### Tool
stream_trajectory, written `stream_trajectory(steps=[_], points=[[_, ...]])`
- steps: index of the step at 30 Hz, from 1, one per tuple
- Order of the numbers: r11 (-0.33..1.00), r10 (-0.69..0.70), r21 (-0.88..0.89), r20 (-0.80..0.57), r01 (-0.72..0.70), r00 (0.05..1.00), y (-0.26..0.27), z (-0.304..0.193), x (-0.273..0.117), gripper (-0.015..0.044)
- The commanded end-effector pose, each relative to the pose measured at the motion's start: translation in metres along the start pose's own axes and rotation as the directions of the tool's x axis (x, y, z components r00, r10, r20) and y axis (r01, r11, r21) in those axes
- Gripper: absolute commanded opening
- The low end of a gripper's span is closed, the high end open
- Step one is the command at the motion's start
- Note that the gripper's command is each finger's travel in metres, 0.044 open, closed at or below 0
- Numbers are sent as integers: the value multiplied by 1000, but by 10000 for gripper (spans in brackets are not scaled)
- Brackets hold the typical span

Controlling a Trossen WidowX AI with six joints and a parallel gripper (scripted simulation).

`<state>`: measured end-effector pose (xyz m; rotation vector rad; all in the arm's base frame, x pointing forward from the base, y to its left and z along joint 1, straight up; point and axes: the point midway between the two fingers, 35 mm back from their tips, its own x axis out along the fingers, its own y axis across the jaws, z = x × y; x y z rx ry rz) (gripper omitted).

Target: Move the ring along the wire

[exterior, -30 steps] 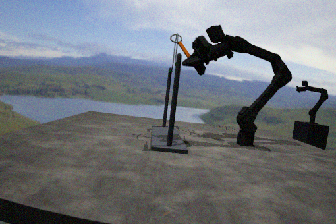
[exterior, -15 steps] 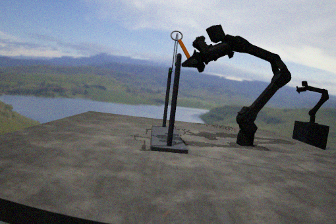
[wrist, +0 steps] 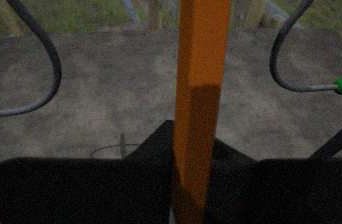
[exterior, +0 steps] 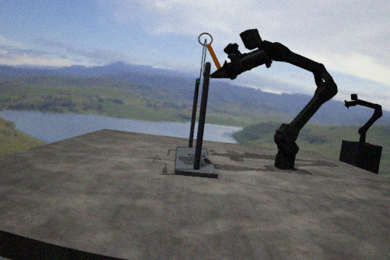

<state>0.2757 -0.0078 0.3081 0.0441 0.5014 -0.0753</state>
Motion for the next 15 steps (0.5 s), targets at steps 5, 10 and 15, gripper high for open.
stream_trajectory(steps=[5, 10, 15], points=[[992, -61, -111, 14, 63, 998, -7, -2, 1, -150], [979, -99, -177, 28, 102, 995, -11, -2, 2, -150], [960, -134, -242, 45, 141, 990, -15, -1, 2, -150]])
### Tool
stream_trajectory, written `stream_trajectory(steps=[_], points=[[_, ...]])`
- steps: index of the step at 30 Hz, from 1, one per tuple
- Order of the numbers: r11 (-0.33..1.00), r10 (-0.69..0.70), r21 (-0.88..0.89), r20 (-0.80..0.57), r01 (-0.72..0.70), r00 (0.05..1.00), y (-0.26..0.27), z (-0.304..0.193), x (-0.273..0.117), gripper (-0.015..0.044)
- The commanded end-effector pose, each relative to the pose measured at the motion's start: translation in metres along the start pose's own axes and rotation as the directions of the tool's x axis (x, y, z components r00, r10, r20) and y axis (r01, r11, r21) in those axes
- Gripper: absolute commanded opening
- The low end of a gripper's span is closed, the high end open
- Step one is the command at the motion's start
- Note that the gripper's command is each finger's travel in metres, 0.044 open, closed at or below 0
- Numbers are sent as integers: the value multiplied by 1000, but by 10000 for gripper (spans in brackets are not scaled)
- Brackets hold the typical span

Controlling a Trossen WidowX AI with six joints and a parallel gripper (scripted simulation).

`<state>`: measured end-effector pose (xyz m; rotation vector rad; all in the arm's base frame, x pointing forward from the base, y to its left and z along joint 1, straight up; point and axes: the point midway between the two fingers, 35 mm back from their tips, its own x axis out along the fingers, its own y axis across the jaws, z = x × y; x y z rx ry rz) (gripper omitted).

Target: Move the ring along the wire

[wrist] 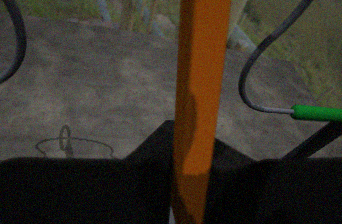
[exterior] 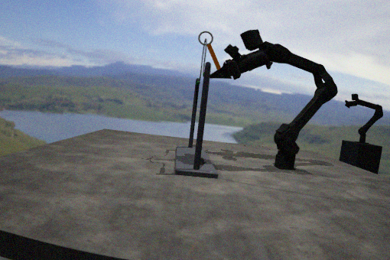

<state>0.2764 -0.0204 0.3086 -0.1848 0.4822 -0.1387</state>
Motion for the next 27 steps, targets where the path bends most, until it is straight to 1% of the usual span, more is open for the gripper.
stream_trajectory(steps=[1, 14, 27], points=[[998, -30, -58, 4, 30, 1000, -3, -3, 1, -150], [964, -126, -229, 43, 132, 991, -14, -1, 1, -150], [891, -212, -390, 96, 233, 972, -24, 3, 0, -150]])
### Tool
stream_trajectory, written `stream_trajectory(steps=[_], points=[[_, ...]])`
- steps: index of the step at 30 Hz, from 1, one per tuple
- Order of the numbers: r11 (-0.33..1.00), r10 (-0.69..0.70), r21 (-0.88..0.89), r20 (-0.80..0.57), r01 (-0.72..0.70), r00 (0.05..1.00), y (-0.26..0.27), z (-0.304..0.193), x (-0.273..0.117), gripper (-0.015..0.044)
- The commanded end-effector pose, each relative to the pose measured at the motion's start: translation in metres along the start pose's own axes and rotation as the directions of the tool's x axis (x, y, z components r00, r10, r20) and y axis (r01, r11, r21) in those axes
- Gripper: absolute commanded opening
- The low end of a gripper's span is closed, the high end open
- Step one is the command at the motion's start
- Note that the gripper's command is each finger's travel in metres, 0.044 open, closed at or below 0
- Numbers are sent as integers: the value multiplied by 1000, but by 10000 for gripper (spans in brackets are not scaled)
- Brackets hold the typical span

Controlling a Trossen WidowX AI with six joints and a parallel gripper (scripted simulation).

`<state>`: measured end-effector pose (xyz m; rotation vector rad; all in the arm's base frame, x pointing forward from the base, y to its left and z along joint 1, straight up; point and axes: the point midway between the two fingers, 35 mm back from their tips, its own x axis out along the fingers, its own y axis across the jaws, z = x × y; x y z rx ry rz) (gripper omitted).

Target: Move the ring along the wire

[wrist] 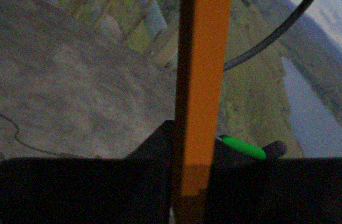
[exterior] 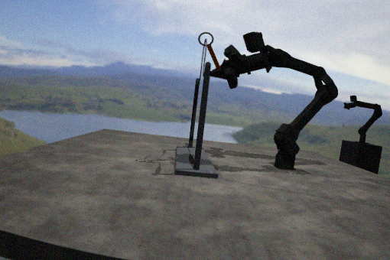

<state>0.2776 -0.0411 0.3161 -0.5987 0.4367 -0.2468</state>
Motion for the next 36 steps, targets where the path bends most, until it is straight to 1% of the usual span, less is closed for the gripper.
stream_trajectory(steps=[1, 18, 36], points=[[998, -31, -56, 6, 31, 999, -3, -2, 0, -150], [946, -154, -279, 58, 164, 986, -17, 0, 0, -150], [819, -264, -489, 141, 299, 954, -31, 6, -2, -150]])
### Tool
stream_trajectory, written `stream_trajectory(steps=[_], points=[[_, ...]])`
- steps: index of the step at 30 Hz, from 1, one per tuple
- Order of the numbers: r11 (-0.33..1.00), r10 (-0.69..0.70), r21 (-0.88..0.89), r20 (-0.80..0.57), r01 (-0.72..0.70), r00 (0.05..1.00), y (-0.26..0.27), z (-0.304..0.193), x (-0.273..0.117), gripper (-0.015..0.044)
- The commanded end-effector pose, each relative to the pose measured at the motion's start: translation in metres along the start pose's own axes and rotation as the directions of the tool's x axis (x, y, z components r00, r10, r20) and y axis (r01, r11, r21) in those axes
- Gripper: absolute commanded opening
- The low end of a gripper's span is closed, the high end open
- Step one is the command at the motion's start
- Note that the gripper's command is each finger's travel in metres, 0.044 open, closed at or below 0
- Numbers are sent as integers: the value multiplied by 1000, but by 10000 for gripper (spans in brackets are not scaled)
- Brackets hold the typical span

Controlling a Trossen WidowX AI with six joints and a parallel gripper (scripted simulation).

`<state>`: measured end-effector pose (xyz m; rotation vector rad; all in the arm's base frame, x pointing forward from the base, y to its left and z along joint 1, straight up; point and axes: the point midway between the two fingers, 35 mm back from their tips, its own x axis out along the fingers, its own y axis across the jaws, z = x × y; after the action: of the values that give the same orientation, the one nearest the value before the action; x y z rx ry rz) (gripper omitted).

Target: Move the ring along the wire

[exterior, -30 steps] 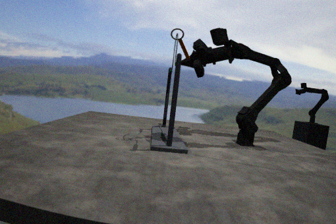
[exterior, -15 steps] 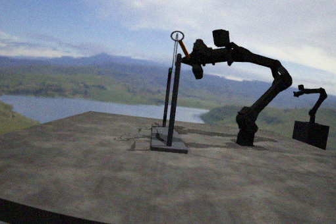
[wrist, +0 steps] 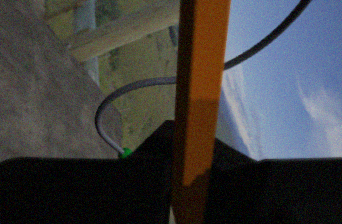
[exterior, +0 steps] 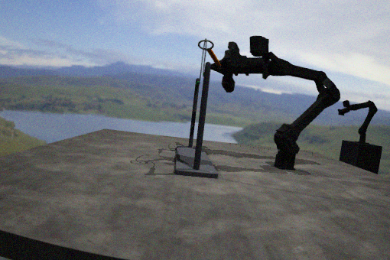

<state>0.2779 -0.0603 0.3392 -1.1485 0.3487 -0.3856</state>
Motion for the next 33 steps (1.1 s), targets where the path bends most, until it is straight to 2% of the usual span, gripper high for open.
stream_trajectory(steps=[1, 33], points=[[998, -30, -56, 3, 30, 1000, -2, -2, -1, -150], [874, -226, -418, 103, 249, 969, -24, 3, -1, -150]])
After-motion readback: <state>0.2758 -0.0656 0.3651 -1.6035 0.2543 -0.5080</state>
